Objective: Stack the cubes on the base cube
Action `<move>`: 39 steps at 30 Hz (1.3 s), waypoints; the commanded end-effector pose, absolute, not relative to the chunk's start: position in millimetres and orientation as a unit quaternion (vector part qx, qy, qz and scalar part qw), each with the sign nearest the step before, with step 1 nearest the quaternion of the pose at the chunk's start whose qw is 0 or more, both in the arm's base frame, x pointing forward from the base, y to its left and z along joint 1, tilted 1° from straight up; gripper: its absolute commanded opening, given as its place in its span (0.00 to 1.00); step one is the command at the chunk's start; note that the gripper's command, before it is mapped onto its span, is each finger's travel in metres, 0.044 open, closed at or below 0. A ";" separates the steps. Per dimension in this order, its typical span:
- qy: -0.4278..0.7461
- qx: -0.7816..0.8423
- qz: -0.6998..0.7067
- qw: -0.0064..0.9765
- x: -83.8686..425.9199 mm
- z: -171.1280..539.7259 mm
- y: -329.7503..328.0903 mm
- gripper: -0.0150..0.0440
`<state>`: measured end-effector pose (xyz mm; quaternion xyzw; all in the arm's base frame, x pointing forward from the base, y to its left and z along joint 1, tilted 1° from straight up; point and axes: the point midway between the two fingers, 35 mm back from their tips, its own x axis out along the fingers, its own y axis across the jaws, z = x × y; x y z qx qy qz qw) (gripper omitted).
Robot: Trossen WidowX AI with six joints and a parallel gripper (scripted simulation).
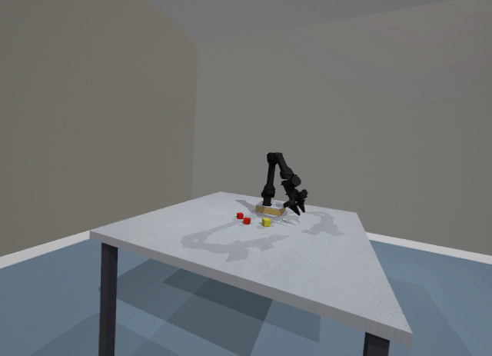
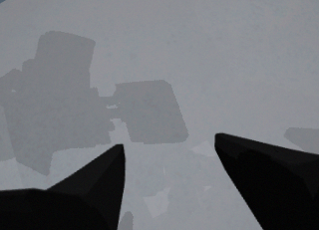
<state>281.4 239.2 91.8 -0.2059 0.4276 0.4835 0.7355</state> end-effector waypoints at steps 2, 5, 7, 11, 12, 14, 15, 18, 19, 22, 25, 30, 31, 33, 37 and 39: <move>0.435 -0.279 0.453 0.726 314.4 90.9 182.9 0.70; 0.442 -0.316 0.440 0.715 327.1 92.8 150.1 0.70; 0.449 -0.339 0.433 0.704 333.4 94.4 127.7 0.70; 0.464 -0.382 0.424 0.678 341.0 98.5 82.1 0.70; 0.468 -0.391 0.423 0.670 341.9 99.6 70.6 0.70; 0.477 -0.409 0.422 0.654 342.3 102.2 47.7 0.70; 0.481 -0.417 0.422 0.645 341.9 103.6 36.3 0.70; 0.495 -0.439 0.426 0.617 338.2 108.1 2.5 0.70; 0.500 -0.445 0.428 0.607 336.1 109.8 -8.6 0.70; 0.513 -0.461 0.438 0.577 327.7 115.2 -41.1 0.70; 0.522 -0.470 0.448 0.552 319.0 119.9 -65.2 0.70; 0.523 -0.471 0.449 0.551 318.3 120.2 -66.9 0.70; 0.523 -0.471 0.449 0.551 318.3 120.2 -66.9 0.70; 0.523 -0.471 0.449 0.551 318.5 118.8 -66.9 0.70; 0.523 -0.471 0.449 0.551 321.5 88.9 -67.2 0.70; 0.523 -0.471 0.449 0.551 321.7 70.7 -67.0 0.70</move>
